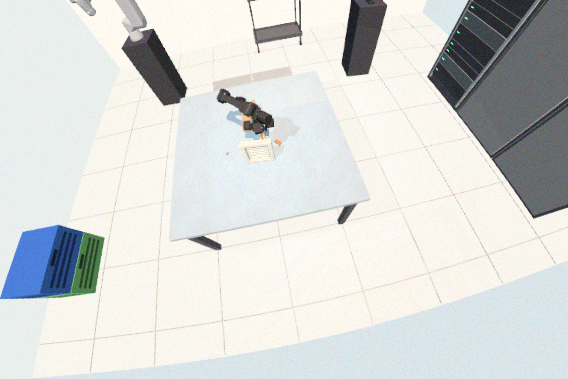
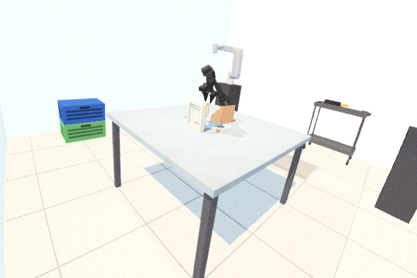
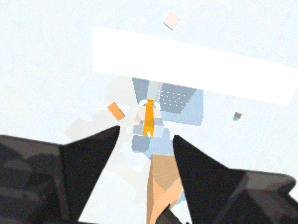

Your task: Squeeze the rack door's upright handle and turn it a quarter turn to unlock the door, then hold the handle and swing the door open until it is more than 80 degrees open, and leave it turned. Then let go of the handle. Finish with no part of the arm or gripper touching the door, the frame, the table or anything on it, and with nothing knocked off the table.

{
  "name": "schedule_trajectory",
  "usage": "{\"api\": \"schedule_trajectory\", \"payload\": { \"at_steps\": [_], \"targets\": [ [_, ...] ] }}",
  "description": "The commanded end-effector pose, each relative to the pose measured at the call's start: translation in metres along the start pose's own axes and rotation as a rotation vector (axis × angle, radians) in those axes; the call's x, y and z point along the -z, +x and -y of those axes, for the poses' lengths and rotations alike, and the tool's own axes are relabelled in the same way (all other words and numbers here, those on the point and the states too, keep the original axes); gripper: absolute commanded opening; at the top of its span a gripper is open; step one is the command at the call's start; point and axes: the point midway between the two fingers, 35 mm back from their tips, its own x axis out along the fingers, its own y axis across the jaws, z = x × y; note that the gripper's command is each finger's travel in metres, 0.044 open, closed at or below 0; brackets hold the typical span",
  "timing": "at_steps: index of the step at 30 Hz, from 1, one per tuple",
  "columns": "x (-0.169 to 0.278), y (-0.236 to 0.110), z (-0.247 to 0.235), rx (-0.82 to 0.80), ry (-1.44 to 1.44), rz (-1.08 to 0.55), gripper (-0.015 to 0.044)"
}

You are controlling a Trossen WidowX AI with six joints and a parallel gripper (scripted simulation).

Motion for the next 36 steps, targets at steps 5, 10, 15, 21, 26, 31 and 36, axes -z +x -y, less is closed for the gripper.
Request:
{"api": "schedule_trajectory", "payload": {
  "at_steps": [5,10,15,21,26,31,36],
  "targets": [
    [0.001,0.016,0.001,0.010,-0.010,-0.003,0.0292],
    [0.000,0.024,0.001,0.010,-0.010,-0.002,0.0292],
    [0.001,0.033,0.001,0.010,-0.010,-0.002,0.0292],
    [0.001,0.042,0.001,0.011,-0.010,-0.002,0.0292],
    [0.002,0.050,0.002,0.012,-0.009,-0.002,0.0292],
    [0.002,0.058,0.002,0.012,-0.009,-0.002,0.0292],
    [0.002,0.059,0.003,0.013,-0.009,-0.002,0.0213]
  ]
}}
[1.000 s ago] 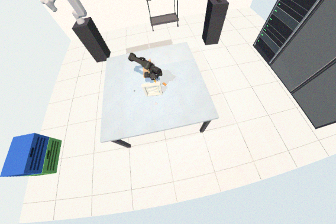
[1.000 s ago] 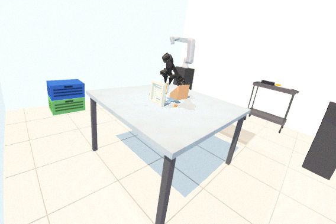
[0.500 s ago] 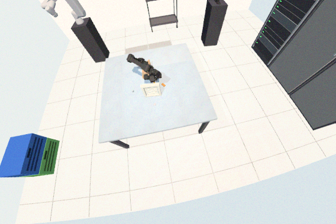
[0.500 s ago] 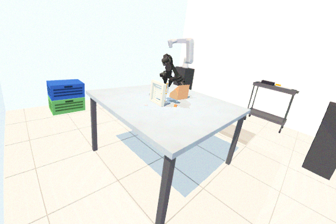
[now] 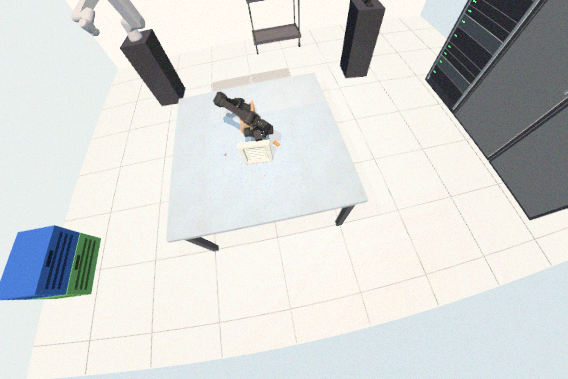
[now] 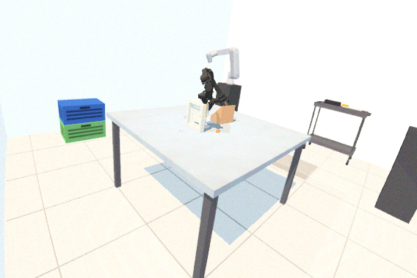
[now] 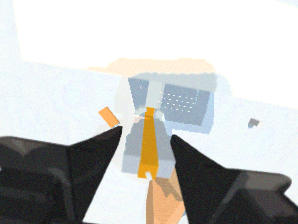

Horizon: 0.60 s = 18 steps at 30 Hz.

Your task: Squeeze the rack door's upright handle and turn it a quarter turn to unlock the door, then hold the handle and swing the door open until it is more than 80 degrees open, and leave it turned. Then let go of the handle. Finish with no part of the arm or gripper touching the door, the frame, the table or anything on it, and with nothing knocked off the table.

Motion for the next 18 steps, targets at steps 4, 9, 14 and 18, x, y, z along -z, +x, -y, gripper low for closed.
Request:
{"api": "schedule_trajectory", "payload": {
  "at_steps": [4,9,14,18],
  "targets": [
    [0.0014,0.0026,0.0011,0.006,-0.008,0.001,0.0108],
    [0.0014,0.0026,0.0011,0.006,-0.008,0.001,0.0075],
    [0.0014,0.0026,0.0011,0.006,-0.008,0.001,0.0041],
    [0.0014,0.0026,0.0011,0.006,-0.008,0.001,0.0020]
  ]
}}
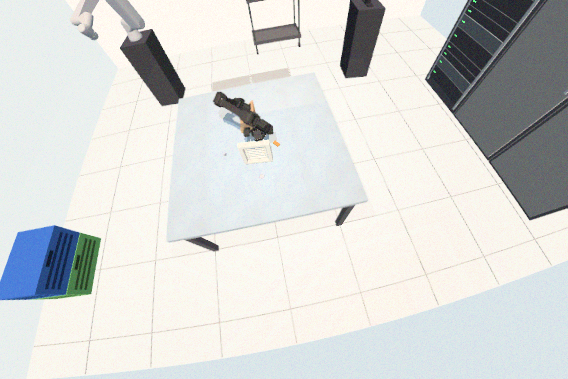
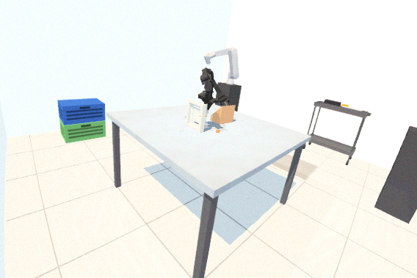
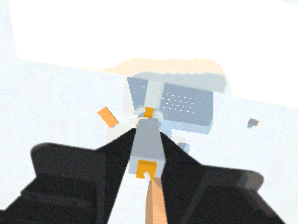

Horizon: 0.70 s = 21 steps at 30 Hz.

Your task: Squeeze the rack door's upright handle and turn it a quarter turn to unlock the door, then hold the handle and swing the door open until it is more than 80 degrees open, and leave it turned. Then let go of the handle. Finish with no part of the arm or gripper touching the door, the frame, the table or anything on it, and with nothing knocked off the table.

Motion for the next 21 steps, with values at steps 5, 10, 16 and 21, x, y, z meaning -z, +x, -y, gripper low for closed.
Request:
{"api": "schedule_trajectory", "payload": {
  "at_steps": [5,10,16,21],
  "targets": [
    [0.0008,0.0013,0.0001,0.002,-0.079,-0.001,0.0020],
    [0.0008,0.0013,0.0001,0.002,-0.325,-0.001,0.0020],
    [0.0008,0.0013,0.0001,0.002,-0.621,-0.001,0.0020],
    [0.0008,0.0013,0.0001,0.002,-0.867,-0.001,0.0020]
  ]
}}
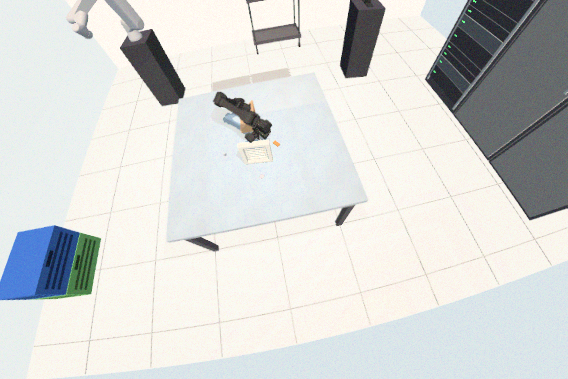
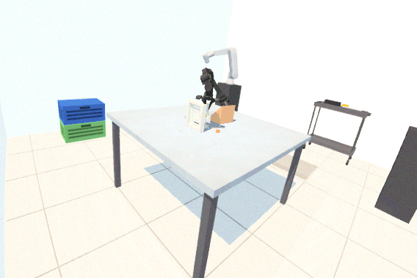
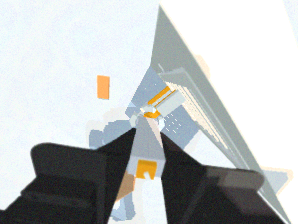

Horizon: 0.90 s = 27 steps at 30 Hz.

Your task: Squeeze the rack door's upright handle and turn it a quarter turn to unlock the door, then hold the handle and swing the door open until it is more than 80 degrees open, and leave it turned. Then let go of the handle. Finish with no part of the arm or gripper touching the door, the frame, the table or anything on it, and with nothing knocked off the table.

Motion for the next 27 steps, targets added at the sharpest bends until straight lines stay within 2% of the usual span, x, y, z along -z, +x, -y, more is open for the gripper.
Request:
{"api": "schedule_trajectory", "payload": {
  "at_steps": [1,21,27],
  "targets": [
    [0.0009,0.0015,0.0001,0.002,-0.212,-0.003,0.0020],
    [0.0009,0.0016,0.0001,0.000,-1.189,-0.004,0.0020],
    [0.0009,0.0016,0.0000,0.000,-1.221,-0.004,0.0020]
  ]
}}
